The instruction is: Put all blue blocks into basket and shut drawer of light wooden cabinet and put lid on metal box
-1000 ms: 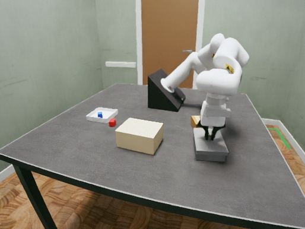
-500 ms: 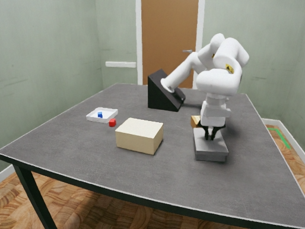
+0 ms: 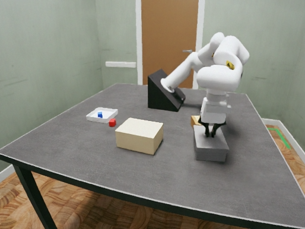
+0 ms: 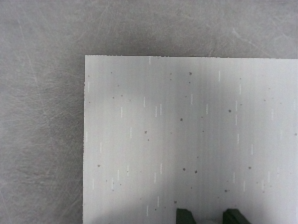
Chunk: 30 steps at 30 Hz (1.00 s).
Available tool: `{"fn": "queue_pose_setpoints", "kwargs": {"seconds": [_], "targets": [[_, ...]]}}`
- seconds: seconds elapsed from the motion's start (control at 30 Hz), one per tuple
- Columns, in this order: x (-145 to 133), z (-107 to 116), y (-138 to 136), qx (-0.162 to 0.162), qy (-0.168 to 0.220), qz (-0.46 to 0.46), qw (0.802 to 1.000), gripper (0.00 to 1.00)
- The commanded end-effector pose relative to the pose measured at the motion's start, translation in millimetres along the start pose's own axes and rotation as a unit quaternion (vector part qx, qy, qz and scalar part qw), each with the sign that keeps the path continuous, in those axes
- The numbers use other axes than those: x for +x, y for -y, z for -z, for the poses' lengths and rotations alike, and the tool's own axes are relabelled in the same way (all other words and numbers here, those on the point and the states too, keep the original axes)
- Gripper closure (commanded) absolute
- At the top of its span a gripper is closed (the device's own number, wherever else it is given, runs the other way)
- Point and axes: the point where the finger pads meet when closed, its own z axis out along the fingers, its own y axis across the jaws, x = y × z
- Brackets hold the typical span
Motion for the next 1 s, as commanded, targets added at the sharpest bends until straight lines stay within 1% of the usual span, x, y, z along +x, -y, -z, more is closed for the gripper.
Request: {"fn": "queue_pose_setpoints", "kwargs": {"seconds": [0.0,0.43,0.5,0.77,0.97], "targets": [[1,10,0,0.0,-0.001,0.0,1.0,1.0],[1,53,0,0.0,-0.001,0.0,1.0,1.0],[1,53,0,0.0,-0.001,0.0,1.0,1.0],[1,78,0,0.0,-0.001,0.0,1.0,1.0],[1,91,0,0.0,-0.001,0.0,1.0,1.0]]}}
